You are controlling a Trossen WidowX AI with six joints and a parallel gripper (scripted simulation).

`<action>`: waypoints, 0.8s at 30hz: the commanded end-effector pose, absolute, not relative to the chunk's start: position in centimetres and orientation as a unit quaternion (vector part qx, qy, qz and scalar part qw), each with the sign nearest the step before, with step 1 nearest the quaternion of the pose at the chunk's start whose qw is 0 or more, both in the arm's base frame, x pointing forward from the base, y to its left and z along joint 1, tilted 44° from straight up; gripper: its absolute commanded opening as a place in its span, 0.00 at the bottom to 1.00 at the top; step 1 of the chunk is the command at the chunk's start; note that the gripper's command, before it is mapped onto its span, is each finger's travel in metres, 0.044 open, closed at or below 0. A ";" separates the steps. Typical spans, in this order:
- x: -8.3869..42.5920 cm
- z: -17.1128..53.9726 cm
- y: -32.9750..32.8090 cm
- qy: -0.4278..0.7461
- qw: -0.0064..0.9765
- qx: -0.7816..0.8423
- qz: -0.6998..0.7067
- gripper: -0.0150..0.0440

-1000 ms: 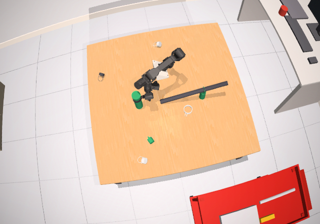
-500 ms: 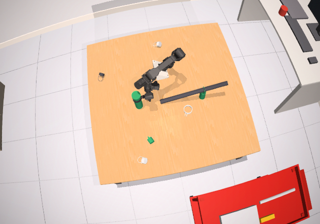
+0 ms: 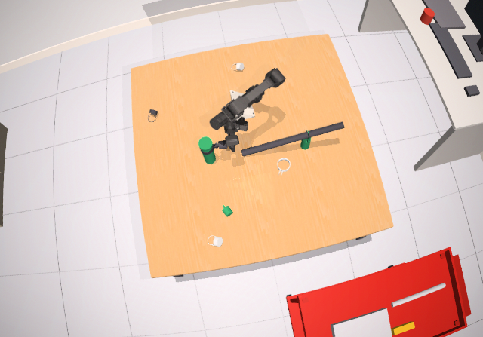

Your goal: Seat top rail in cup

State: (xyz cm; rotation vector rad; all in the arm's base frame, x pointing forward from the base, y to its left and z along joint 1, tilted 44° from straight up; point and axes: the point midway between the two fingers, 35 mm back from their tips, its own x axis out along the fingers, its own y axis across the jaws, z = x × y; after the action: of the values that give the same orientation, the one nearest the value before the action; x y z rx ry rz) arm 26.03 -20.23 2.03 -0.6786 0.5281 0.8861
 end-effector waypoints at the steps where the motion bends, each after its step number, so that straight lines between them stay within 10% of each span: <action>1: 26.1 2.7 -20.2 0.246 0.817 -0.316 0.414 1.00; 24: 25.6 17.2 -17.8 0.452 0.812 0.331 0.164 1.00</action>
State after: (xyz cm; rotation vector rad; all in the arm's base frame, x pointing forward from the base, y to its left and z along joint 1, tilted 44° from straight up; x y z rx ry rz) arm 25.92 -19.14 11.48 0.2600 0.8650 0.5547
